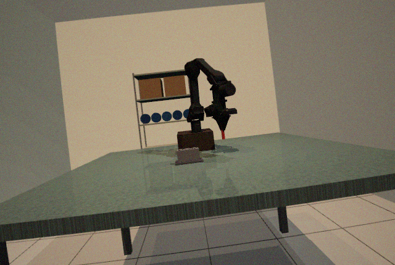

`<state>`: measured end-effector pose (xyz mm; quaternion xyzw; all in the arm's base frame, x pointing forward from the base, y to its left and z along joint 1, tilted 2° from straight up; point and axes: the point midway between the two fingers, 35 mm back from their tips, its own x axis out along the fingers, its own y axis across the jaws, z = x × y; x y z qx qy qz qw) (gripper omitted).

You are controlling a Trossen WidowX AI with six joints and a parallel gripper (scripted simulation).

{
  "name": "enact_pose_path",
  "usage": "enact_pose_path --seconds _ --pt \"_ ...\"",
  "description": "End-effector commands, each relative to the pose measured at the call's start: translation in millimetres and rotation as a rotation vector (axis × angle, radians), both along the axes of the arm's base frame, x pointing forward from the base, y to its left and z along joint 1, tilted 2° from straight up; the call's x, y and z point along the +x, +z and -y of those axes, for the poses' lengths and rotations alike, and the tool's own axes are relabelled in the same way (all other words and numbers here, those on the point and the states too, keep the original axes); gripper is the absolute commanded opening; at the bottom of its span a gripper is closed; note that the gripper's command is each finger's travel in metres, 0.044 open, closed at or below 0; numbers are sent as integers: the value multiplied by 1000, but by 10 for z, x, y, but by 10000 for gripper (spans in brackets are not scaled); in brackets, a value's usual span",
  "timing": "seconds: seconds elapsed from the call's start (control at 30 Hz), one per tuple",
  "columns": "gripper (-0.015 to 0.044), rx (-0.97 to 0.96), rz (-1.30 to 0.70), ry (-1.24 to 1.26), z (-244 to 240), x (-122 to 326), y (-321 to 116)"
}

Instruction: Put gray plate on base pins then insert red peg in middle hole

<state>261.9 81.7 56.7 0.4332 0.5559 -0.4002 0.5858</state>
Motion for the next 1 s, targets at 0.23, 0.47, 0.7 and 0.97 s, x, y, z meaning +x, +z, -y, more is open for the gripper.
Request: enact_pose_path --seconds 0.23,0.47,0.7,0.97 --pt "0 -2 -14 0 181 101 -18" --pt "0 -7 -4 -31 344 208 -17" --pt "0 -9 0 -37 511 309 -5" --pt "0 -11 0 -31 721 417 13"
